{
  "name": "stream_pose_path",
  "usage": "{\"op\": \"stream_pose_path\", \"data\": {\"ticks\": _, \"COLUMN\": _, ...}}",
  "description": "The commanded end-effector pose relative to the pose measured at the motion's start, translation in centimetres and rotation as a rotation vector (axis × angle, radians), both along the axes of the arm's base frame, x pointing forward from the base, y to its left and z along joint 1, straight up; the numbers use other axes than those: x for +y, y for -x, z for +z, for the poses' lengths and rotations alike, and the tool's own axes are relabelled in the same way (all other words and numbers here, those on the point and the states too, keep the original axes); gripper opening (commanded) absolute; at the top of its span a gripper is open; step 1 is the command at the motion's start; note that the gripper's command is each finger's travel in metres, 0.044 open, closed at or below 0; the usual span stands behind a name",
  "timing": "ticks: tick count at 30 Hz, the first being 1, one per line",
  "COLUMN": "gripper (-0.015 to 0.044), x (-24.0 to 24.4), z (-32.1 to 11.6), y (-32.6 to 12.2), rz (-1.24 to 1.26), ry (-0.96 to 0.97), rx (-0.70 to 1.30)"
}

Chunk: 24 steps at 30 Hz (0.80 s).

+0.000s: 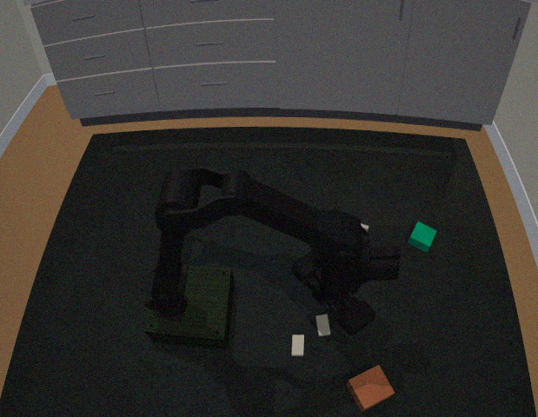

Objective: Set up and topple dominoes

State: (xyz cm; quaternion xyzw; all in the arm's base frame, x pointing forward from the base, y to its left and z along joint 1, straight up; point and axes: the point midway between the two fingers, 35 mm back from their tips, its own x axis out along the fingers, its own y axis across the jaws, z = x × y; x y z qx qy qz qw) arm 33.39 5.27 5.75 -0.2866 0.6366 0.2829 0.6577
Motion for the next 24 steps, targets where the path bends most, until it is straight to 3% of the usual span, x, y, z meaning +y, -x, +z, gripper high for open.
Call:
{"op": "stream_pose_path", "data": {"ticks": 1, "gripper": 0.0315, "x": 0.91, "z": 0.09, "y": 0.75, "rz": 0.591, "ry": 0.016, "rx": -0.003}}
{"op": "stream_pose_path", "data": {"ticks": 6, "gripper": 0.0440, "x": 1.49, "z": 0.07, "y": 1.19, "rz": 1.042, "ry": 0.028, "rx": -0.006}}
{"op": "stream_pose_path", "data": {"ticks": 24, "gripper": 0.0440, "x": 1.54, "z": -0.64, "y": 1.12, "rz": 1.059, "ry": 0.028, "rx": -0.006}}
